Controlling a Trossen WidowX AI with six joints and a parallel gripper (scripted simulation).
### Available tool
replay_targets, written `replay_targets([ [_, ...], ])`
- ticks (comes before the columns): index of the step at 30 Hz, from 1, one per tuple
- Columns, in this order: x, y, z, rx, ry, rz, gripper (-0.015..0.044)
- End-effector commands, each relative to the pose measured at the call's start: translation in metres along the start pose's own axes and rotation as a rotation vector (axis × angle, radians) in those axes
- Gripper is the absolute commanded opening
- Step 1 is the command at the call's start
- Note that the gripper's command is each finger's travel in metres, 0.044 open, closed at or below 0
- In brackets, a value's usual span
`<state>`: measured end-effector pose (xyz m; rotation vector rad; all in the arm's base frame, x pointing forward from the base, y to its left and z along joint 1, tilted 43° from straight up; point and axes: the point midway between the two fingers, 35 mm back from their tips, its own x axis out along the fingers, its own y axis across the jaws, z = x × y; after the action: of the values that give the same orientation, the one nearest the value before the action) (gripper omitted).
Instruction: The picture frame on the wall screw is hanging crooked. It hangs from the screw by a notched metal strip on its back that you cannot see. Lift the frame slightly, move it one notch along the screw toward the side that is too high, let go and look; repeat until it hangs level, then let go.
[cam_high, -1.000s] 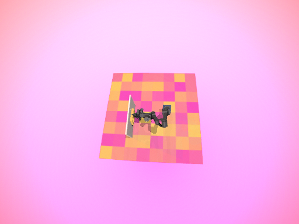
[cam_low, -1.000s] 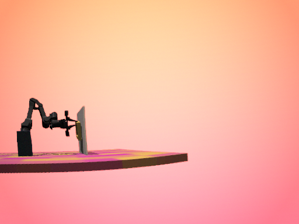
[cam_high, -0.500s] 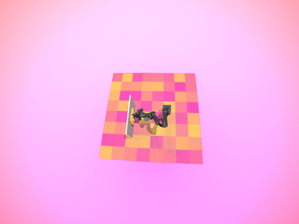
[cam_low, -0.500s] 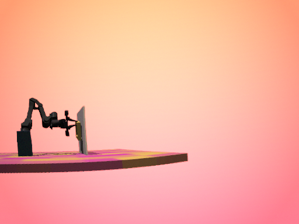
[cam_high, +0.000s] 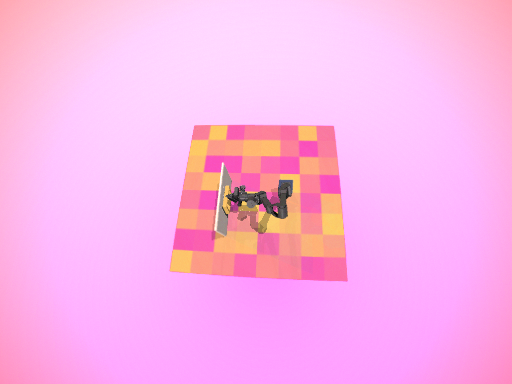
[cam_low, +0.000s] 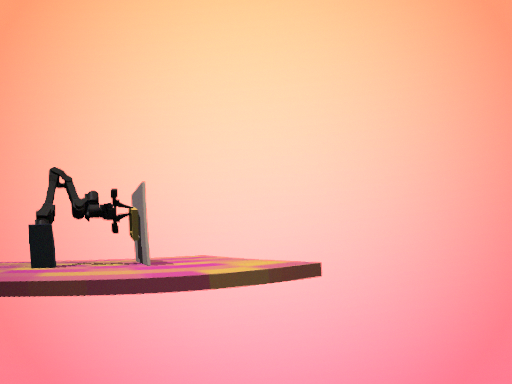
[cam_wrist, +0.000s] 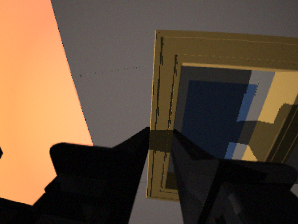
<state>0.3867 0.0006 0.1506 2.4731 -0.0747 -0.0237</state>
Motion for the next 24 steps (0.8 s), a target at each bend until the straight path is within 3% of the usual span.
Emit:
replay_targets([
  [1,0.0002,0.0058,0.0002,-0.001,-0.002,0.016,0.0],
  [24,0.0002,0.0081,0.0001,-0.002,-0.002,0.016,0.0],
])
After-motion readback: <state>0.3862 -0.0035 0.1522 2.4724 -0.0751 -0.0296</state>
